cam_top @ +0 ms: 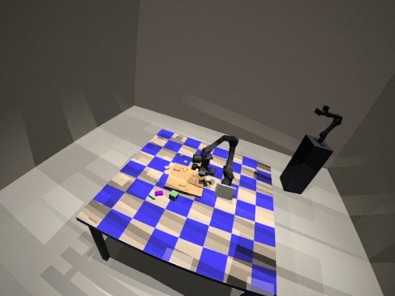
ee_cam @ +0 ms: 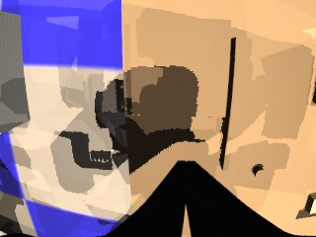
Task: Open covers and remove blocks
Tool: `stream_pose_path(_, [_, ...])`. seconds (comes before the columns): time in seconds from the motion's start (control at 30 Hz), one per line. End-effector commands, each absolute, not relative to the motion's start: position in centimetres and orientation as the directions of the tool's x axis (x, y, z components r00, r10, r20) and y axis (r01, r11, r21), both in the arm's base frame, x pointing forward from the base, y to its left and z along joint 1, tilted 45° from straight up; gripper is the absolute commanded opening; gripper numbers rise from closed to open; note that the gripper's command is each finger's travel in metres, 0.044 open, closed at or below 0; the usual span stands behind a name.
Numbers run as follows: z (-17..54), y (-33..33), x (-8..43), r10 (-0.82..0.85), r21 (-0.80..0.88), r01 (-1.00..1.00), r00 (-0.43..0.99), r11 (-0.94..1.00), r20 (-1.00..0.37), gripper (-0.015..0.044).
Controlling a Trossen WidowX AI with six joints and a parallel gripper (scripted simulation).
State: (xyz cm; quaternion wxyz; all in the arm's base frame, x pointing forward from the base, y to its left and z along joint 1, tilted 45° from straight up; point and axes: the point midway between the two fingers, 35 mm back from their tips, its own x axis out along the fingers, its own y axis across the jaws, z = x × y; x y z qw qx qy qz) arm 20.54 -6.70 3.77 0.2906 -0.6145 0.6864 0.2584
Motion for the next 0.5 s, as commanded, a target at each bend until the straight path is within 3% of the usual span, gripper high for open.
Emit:
stream_pose_path(0.0, [3.32, -7.05, 20.44, -0.696, 0.006, -0.994, -0.079, 0.107, -0.714, 0.0000])
stream_pose_path(0.47, [2.33, -8.03, 20.35, -0.696, 0.005, -0.994, -0.079, 0.107, -0.713, 0.0000])
